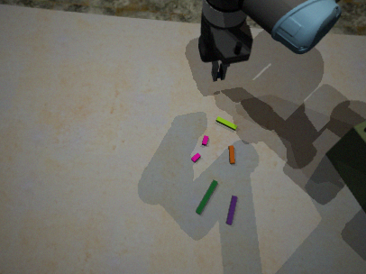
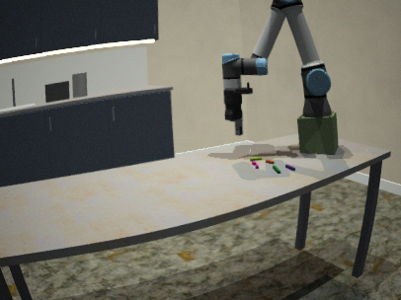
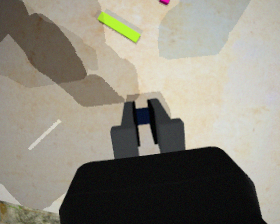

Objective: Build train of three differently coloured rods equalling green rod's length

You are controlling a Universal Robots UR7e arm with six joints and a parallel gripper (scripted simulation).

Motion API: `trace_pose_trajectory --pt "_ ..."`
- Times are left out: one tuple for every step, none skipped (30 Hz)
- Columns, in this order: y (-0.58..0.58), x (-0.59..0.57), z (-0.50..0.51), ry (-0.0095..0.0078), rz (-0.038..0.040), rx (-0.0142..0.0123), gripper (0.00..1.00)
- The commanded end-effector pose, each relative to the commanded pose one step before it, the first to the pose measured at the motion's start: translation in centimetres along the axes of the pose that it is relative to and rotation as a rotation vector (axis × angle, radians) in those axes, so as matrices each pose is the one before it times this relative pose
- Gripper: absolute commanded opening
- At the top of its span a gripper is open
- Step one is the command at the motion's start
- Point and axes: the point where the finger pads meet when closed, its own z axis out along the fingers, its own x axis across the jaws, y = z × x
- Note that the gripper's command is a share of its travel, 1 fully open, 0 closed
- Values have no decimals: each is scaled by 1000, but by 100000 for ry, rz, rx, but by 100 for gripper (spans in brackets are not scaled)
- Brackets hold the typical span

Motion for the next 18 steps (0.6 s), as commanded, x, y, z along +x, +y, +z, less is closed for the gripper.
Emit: trace_pose_trajectory --pt "127 -80 -33 94 9 -99 24" --pt "0 0 0 0 0 0 24" --pt "0 0 0 0 0 0 24" --pt "0 0 0 0 0 0 24" --pt "0 0 0 0 0 0 24" --pt "0 0 0 0 0 0 24" --pt "0 0 0 0 0 0 24" --pt "0 0 2 0 0 0 24" --pt "0 0 0 0 0 0 24" --pt "0 0 0 0 0 0 24" --pt "0 0 10 0 0 1 24" --pt "0 1 26 -1 -1 4 24" --pt "1 1 48 -2 -2 7 24" --pt "1 2 75 -3 -3 11 24" --pt "1 2 105 -5 -4 15 24" --pt "1 3 139 -6 -5 20 24" --pt "2 4 173 -4 -3 12 24" --pt "3 4 208 0 0 0 24"
